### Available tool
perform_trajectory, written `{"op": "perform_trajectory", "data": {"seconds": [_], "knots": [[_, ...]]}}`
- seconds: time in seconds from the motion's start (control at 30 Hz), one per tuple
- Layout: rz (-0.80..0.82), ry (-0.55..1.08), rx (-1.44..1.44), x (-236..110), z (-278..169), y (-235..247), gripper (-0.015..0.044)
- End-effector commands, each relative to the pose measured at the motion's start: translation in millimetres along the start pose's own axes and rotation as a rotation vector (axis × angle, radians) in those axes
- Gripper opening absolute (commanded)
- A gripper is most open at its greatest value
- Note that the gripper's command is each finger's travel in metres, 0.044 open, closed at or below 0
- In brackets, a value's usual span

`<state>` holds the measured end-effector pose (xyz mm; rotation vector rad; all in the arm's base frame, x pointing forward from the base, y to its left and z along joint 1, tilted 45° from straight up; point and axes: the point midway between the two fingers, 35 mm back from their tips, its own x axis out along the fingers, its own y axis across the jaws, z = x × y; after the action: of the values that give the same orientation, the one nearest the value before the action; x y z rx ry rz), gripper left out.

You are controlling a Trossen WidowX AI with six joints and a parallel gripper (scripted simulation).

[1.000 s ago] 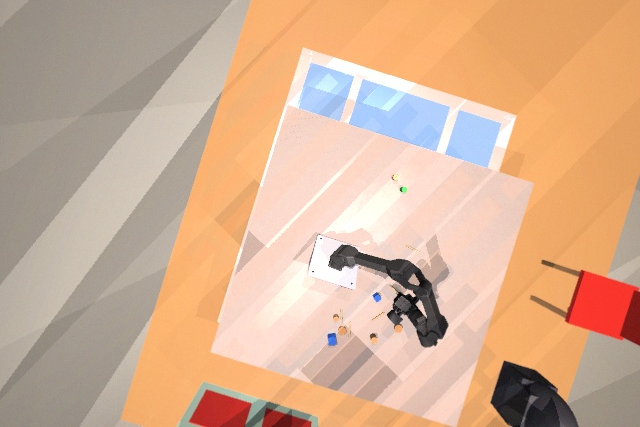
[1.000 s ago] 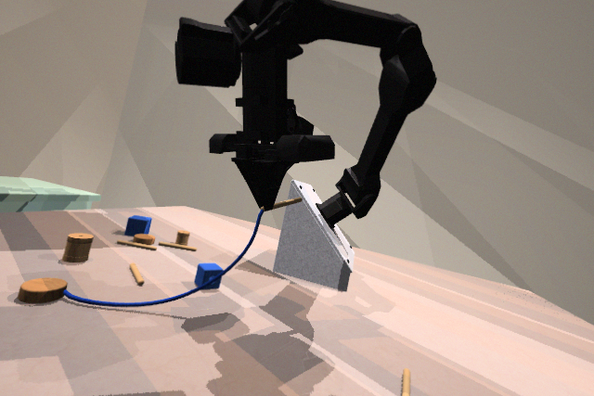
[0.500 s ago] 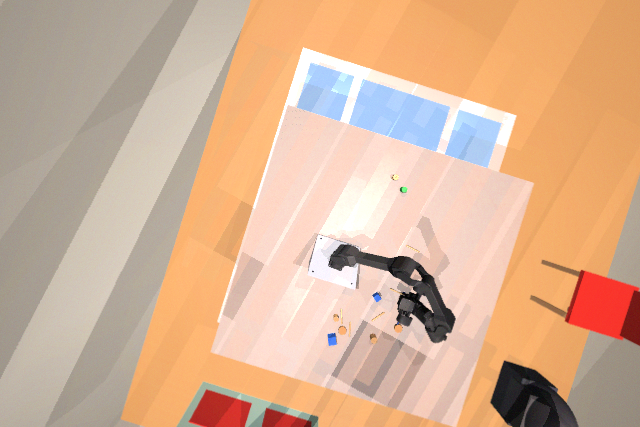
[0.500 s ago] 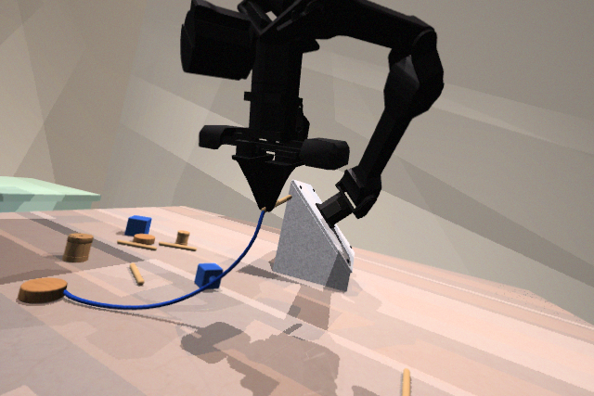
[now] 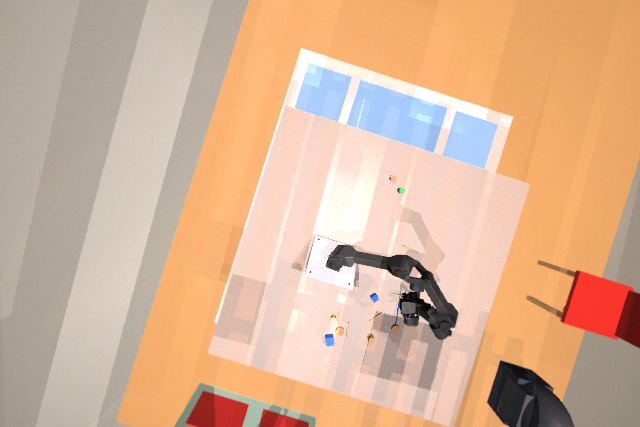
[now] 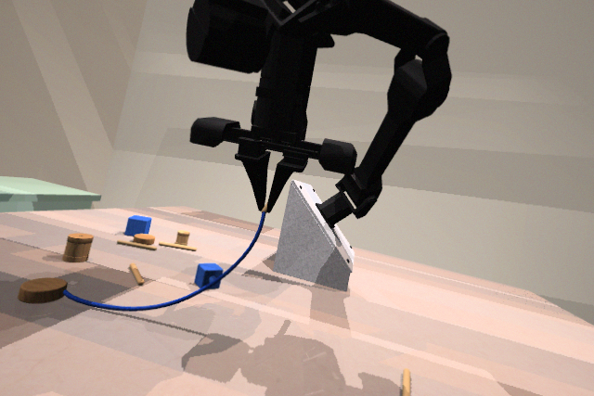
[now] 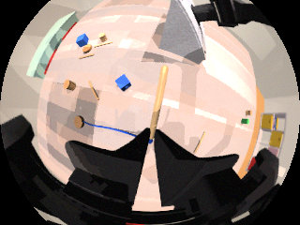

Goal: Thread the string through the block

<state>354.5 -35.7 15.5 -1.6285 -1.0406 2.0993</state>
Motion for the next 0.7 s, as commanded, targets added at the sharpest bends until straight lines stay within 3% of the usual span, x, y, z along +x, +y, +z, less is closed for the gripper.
{"op": "perform_trajectory", "data": {"seconds": [0.0,0.67], "knots": [[0.014,-0.010,-0.052,-0.3,-2.1,-1.0,0.0000],[0.120,-0.013,-0.401,-5.2,-18.2,-5.3,0.0000]]}}
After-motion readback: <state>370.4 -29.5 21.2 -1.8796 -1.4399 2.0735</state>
